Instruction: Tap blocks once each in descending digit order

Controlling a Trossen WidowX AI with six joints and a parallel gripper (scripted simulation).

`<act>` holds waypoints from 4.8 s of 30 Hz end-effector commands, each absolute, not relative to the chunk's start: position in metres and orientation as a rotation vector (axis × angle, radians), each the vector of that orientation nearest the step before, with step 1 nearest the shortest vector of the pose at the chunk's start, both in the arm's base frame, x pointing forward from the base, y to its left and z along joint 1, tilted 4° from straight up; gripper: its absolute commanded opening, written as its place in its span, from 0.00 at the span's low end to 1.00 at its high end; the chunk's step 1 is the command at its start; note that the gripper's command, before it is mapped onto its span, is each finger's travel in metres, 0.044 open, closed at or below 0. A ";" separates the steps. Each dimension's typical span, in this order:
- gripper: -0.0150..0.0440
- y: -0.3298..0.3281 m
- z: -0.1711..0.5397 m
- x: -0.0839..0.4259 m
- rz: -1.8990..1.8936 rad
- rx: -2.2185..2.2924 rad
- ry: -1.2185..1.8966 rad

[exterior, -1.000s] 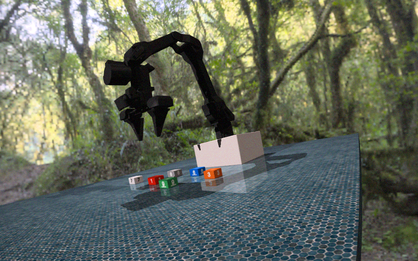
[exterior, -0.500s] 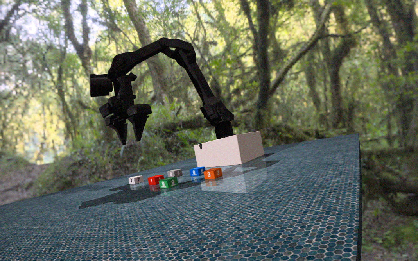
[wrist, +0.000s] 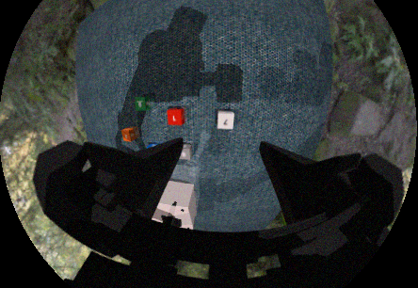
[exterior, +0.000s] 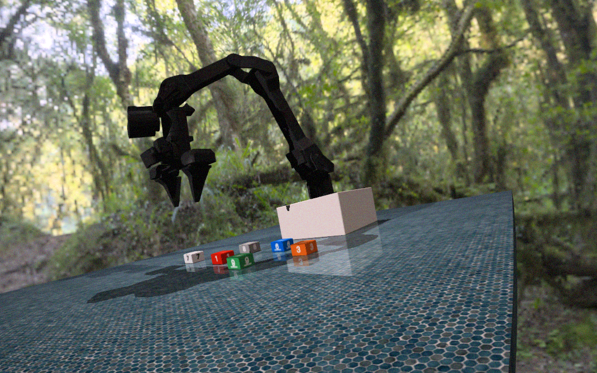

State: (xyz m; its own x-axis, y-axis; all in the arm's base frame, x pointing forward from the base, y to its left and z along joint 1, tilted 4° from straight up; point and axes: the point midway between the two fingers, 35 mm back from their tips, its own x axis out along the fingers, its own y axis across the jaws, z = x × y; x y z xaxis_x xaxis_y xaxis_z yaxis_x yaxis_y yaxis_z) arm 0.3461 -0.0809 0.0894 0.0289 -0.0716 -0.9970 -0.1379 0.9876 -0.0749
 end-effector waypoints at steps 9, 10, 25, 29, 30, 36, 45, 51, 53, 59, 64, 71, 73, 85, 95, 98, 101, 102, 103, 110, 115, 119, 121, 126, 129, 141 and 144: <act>0.93 0.073 0.081 0.367 0.068 -0.156 1.542; 0.93 0.088 0.080 0.366 0.069 -0.155 1.542; 0.58 0.100 -0.002 0.365 0.069 -0.155 1.543; 0.40 0.100 -0.002 0.365 0.069 -0.155 1.543; 0.35 0.100 -0.002 0.365 0.069 -0.155 1.543; 0.29 0.100 -0.002 0.365 0.069 -0.155 1.543; 0.29 0.100 -0.003 0.366 0.069 -0.155 1.543; 0.29 0.099 -0.012 0.366 0.069 -0.155 1.543; 0.29 0.099 -0.016 0.366 0.069 -0.155 1.543; 0.29 0.099 -0.025 0.366 0.069 -0.155 1.543; 0.29 0.098 -0.032 0.366 0.069 -0.155 1.543; 0.29 0.099 -0.016 0.366 0.069 -0.155 1.543; 0.29 0.100 -0.002 0.365 0.069 -0.155 1.543; 0.29 0.104 0.079 0.363 0.069 -0.154 1.543; 0.29 0.051 0.086 0.329 0.066 -0.158 1.546; 0.29 0.021 0.087 0.301 0.064 -0.161 1.549; 0.29 -0.005 0.084 0.269 0.061 -0.163 1.552; 0.29 -0.010 0.082 0.260 0.061 -0.164 1.553; 0.29 -0.014 0.081 0.255 0.060 -0.164 1.553; 0.29 -0.015 0.078 0.254 0.060 -0.164 1.554; 0.29 -0.020 0.010 0.256 0.060 -0.164 1.554; 0.29 -0.020 0.000 0.254 0.060 -0.165 1.554; 0.29 -0.020 0.000 0.254 0.060 -0.165 1.554; 0.29 -0.020 -0.004 0.255 0.060 -0.165 1.554; 0.29 -0.021 -0.009 0.255 0.060 -0.165 1.554; 0.29 -0.022 -0.028 0.255 0.060 -0.165 1.555; 0.29 -0.022 -0.030 0.254 0.060 -0.165 1.555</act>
State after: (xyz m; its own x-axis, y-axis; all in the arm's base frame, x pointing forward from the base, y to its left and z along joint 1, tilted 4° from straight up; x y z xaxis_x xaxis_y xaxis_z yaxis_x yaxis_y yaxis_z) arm 0.2552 -0.0215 -0.0260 0.0181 -0.0628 -0.9979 -0.1364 0.9885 -0.0647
